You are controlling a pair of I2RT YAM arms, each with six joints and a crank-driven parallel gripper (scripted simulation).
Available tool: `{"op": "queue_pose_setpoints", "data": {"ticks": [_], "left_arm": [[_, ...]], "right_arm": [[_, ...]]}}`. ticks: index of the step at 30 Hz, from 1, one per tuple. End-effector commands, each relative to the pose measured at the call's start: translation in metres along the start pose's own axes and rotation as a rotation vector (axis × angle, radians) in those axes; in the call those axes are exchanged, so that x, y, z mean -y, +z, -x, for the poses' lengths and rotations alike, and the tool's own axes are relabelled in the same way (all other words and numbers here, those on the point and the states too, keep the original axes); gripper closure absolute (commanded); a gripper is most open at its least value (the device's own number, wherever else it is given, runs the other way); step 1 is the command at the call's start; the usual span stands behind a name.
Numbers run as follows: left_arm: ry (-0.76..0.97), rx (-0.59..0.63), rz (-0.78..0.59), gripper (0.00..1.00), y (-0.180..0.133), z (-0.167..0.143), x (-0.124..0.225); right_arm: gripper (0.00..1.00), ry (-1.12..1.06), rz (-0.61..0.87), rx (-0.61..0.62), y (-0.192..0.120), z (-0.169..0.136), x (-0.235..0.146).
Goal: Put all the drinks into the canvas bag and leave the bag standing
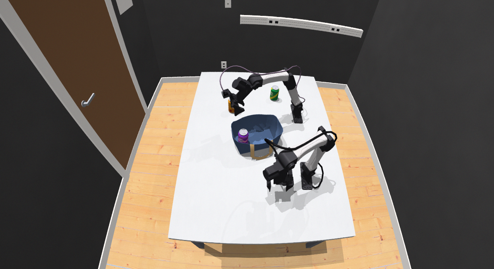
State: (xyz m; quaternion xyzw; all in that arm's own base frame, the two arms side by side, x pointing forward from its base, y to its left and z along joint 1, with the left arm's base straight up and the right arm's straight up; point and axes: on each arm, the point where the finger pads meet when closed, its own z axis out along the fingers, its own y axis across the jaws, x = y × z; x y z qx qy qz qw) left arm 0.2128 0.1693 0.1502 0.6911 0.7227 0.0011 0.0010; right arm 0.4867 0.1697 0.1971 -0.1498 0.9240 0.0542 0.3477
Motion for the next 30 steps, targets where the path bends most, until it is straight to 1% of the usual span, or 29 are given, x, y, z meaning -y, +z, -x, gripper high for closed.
{"op": "queue_pose_setpoints", "data": {"ticks": [1,7,9,13,17,19,22,23,24,26,27,30], "left_arm": [[-0.011,-0.001,0.017,0.00,-0.007,-0.003,-0.005],[-0.011,-0.001,0.018,0.00,-0.007,-0.003,-0.005],[-0.011,-0.001,0.018,0.00,-0.007,-0.003,-0.005],[-0.011,-0.001,0.018,0.00,-0.007,-0.003,-0.005],[-0.011,-0.001,0.018,0.00,-0.007,-0.003,-0.005],[-0.011,-0.001,0.018,0.00,-0.007,-0.003,-0.005],[-0.011,-0.001,0.018,0.00,-0.007,-0.003,-0.005],[-0.011,-0.001,0.018,0.00,-0.007,-0.003,-0.005],[-0.011,-0.001,0.018,0.00,-0.007,-0.003,-0.005],[-0.011,-0.001,0.018,0.00,-0.007,-0.003,-0.005],[-0.011,-0.001,0.018,0.00,-0.007,-0.003,-0.005],[-0.011,-0.001,0.018,0.00,-0.007,-0.003,-0.005]], "right_arm": [[0.11,0.031,-0.024,0.074,-0.011,0.010,0.039],[0.11,0.107,-0.098,0.069,-0.007,-0.011,0.106],[0.11,0.107,-0.098,0.069,-0.007,-0.011,0.106],[0.11,0.162,-0.145,0.063,-0.008,-0.029,0.148],[0.11,0.200,-0.181,0.055,-0.010,-0.046,0.177],[0.11,0.210,-0.188,0.053,-0.011,-0.050,0.183],[0.11,0.203,-0.184,0.066,-0.015,-0.043,0.179],[0.11,0.235,-0.200,0.032,-0.015,-0.056,0.186],[0.11,0.234,-0.197,0.026,-0.010,-0.060,0.184],[0.11,0.234,-0.197,0.026,-0.010,-0.060,0.184],[0.11,0.236,-0.211,0.020,0.001,-0.063,0.191],[0.11,0.239,-0.210,-0.014,0.015,-0.077,0.191]]}}
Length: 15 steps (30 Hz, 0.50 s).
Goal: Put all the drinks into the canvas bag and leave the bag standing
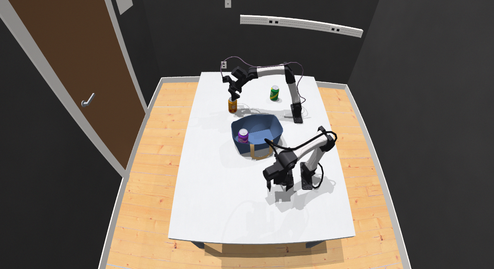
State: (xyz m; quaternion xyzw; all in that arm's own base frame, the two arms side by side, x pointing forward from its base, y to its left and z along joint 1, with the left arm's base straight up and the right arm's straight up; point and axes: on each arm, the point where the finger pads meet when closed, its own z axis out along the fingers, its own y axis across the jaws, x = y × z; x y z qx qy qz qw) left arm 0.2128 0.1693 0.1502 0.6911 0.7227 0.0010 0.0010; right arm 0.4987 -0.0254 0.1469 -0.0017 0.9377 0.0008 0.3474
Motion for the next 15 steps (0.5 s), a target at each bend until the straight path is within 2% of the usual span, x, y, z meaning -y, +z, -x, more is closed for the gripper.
{"op": "queue_pose_setpoints", "data": {"ticks": [1,4,9,13,15], "left_arm": [[-0.011,-0.001,0.018,0.00,-0.007,-0.003,-0.005],[-0.011,-0.001,0.018,0.00,-0.007,-0.003,-0.005],[-0.011,-0.001,0.018,0.00,-0.007,-0.003,-0.005],[-0.011,-0.001,0.018,0.00,-0.007,-0.003,-0.005],[-0.011,-0.001,0.018,0.00,-0.007,-0.003,-0.005]], "right_arm": [[0.11,-0.006,-0.005,-0.009,0.014,-0.009,0.000],[0.11,-0.016,-0.003,0.021,0.008,-0.002,-0.003],[0.11,-0.012,-0.010,-0.007,0.024,-0.016,0.002],[0.11,-0.011,-0.008,0.014,0.012,-0.007,0.001],[0.11,-0.011,-0.013,0.004,0.024,-0.018,0.004]]}}
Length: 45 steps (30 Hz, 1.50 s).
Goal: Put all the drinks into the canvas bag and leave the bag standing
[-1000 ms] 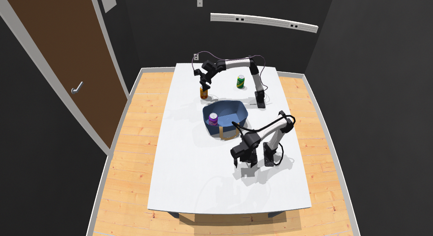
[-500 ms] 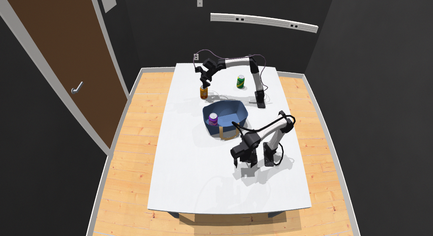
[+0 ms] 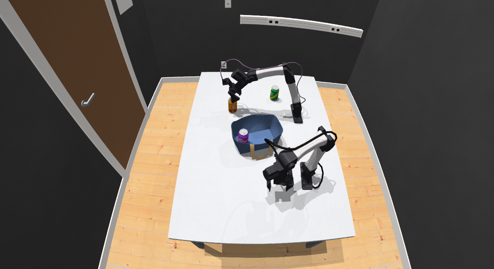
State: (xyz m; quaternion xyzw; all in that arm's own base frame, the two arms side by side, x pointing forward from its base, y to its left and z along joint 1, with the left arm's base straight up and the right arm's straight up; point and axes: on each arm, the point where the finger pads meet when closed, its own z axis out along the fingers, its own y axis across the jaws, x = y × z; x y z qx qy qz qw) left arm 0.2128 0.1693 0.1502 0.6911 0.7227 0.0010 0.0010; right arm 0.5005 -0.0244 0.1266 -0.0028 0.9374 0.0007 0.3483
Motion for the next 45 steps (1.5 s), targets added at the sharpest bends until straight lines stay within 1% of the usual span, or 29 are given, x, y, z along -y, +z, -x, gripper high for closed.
{"op": "queue_pose_setpoints", "data": {"ticks": [1,2,3,6,9,10,12,13,15,16,18,20,22,23,24,27,28,29,30,32,33,34,35,45], "left_arm": [[-0.011,-0.001,0.018,0.00,-0.007,-0.003,-0.005],[-0.011,-0.001,0.018,0.00,-0.007,-0.003,-0.005],[-0.011,-0.001,0.018,0.00,-0.007,-0.003,-0.005],[-0.011,-0.001,0.018,0.00,-0.007,-0.003,-0.005],[-0.011,-0.001,0.018,0.00,-0.007,-0.003,-0.005],[-0.011,-0.001,0.018,0.00,-0.007,-0.003,-0.005],[-0.011,-0.001,0.018,0.00,-0.007,-0.003,-0.005],[-0.011,-0.001,0.018,0.00,-0.007,-0.003,-0.005],[-0.011,-0.001,0.018,0.00,-0.007,-0.003,-0.005],[-0.011,-0.001,0.018,0.00,-0.007,-0.003,-0.005],[-0.011,-0.001,0.018,0.00,-0.007,-0.003,-0.005],[-0.011,-0.001,0.018,0.00,-0.007,-0.003,-0.005],[-0.011,-0.001,0.018,0.00,-0.007,-0.003,-0.005],[-0.011,-0.001,0.018,0.00,-0.007,-0.003,-0.005],[-0.011,-0.001,0.018,0.00,-0.007,-0.003,-0.005],[-0.011,-0.001,0.018,0.00,-0.007,-0.003,-0.005],[-0.011,-0.001,0.018,0.00,-0.007,-0.003,-0.005],[-0.011,-0.001,0.018,0.00,-0.007,-0.003,-0.005],[-0.011,-0.001,0.018,0.00,-0.007,-0.003,-0.005],[-0.011,-0.001,0.018,0.00,-0.007,-0.003,-0.005],[-0.011,-0.001,0.018,0.00,-0.007,-0.003,-0.005],[-0.011,-0.001,0.018,0.00,-0.007,-0.003,-0.005],[-0.011,-0.001,0.018,0.00,-0.007,-0.003,-0.005],[-0.011,-0.001,0.018,0.00,-0.007,-0.003,-0.005]], "right_arm": [[0.11,-0.006,-0.014,-0.015,0.011,-0.012,0.005],[0.11,-0.005,-0.014,-0.023,0.015,-0.015,0.005],[0.11,-0.005,-0.014,-0.012,0.016,-0.013,0.006],[0.11,-0.008,-0.016,0.028,0.007,-0.002,0.006],[0.11,-0.006,-0.015,-0.014,0.024,-0.020,0.006],[0.11,-0.006,-0.015,-0.018,0.025,-0.022,0.005],[0.11,-0.007,-0.015,-0.006,0.024,-0.020,0.005],[0.11,-0.008,-0.013,0.012,0.014,-0.011,0.004],[0.11,-0.008,-0.013,0.012,0.014,-0.011,0.004],[0.11,-0.005,-0.007,0.011,0.020,-0.017,0.002],[0.11,-0.009,-0.011,-0.029,0.032,-0.032,0.003],[0.11,-0.011,-0.011,-0.016,0.033,-0.029,0.002],[0.11,-0.014,-0.009,0.009,0.028,-0.023,0.001],[0.11,-0.015,-0.008,0.010,0.031,-0.024,0.000],[0.11,-0.016,-0.007,-0.012,0.039,-0.033,-0.001],[0.11,-0.012,-0.010,-0.019,0.042,-0.038,0.001],[0.11,-0.014,-0.009,-0.011,0.042,-0.036,0.000],[0.11,-0.016,-0.008,0.028,0.026,-0.017,0.000],[0.11,-0.016,-0.010,0.060,0.018,-0.003,0.000],[0.11,-0.016,-0.010,0.060,0.018,-0.003,0.000],[0.11,-0.009,-0.004,0.029,0.027,-0.015,0.000],[0.11,-0.018,-0.005,0.035,0.023,-0.010,-0.002],[0.22,-0.018,-0.006,0.037,0.023,-0.009,-0.002],[0.23,-0.018,-0.006,0.037,0.023,-0.009,-0.002]]}}
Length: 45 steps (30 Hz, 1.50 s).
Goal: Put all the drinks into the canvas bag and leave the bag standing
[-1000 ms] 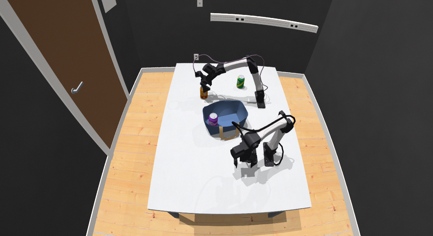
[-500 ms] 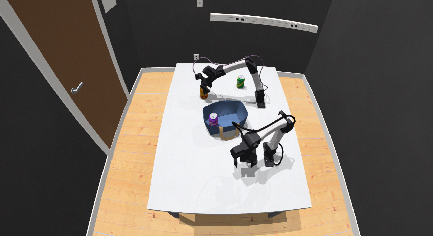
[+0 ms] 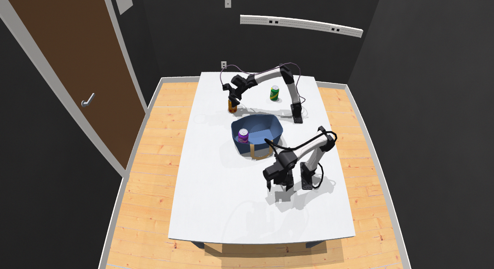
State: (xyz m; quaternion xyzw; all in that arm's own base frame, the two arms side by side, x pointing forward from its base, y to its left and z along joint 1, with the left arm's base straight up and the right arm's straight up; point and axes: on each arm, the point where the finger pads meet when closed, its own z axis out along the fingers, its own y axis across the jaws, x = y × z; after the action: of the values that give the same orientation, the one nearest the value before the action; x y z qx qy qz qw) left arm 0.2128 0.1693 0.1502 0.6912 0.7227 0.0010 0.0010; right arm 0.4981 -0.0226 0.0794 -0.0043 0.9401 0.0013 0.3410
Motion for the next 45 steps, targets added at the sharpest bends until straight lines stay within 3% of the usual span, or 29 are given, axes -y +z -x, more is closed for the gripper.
{"op": "queue_pose_setpoints", "data": {"ticks": [1,45], "left_arm": [[-0.011,-0.002,0.018,0.00,-0.0073,-0.0029,-0.0051],[-0.011,-0.002,0.018,0.00,-0.0073,-0.0029,-0.0051]], "right_arm": [[0.24,-0.016,-0.008,0.053,-0.0117,0.0231,-0.0001],[0.26,-0.018,-0.005,0.053,-0.0117,0.0232,-0.0017]]}}
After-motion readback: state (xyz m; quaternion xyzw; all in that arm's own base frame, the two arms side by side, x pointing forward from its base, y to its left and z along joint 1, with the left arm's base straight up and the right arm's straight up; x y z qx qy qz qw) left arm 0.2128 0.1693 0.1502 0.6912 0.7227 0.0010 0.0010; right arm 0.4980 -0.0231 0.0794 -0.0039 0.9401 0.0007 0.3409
